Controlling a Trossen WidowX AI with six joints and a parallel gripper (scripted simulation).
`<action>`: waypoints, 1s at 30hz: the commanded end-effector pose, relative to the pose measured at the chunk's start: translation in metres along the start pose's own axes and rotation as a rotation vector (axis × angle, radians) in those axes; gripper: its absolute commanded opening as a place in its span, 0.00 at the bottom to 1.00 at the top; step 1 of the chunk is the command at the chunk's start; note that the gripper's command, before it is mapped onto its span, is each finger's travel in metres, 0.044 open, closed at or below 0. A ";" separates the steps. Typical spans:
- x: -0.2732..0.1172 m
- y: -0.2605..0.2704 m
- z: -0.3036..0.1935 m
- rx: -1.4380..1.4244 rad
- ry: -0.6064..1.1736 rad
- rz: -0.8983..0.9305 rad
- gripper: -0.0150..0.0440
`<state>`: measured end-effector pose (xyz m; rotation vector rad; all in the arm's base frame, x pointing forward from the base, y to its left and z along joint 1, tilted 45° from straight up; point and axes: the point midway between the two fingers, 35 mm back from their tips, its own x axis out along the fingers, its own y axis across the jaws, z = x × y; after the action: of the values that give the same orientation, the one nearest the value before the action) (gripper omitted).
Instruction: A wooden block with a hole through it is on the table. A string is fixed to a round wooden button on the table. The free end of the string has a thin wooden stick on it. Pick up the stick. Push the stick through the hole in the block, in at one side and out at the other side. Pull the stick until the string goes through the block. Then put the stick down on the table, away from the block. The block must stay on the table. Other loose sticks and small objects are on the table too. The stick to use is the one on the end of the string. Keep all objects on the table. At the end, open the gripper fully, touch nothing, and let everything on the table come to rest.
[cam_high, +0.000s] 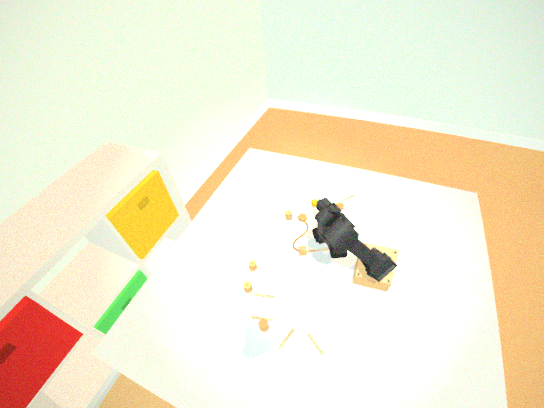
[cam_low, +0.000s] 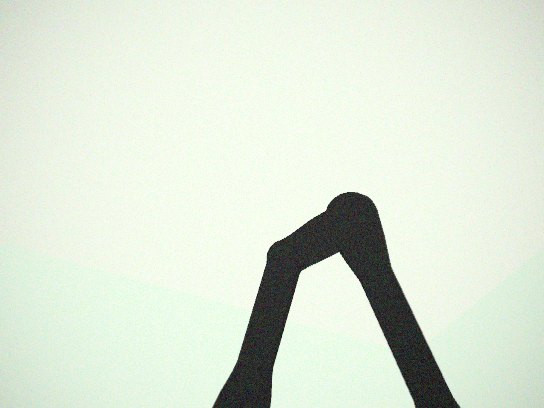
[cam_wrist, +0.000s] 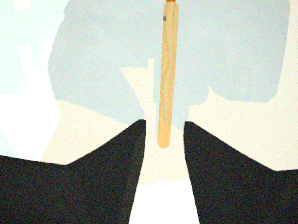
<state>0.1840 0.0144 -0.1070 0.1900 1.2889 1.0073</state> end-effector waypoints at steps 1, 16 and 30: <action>-0.010 -0.002 0.001 0.000 0.001 -0.003 0.61; -0.075 0.000 0.002 0.008 0.000 0.001 0.65; -0.103 0.000 0.003 0.007 0.002 0.001 1.00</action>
<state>0.1912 -0.0531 -0.0374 0.2078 1.2967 1.0034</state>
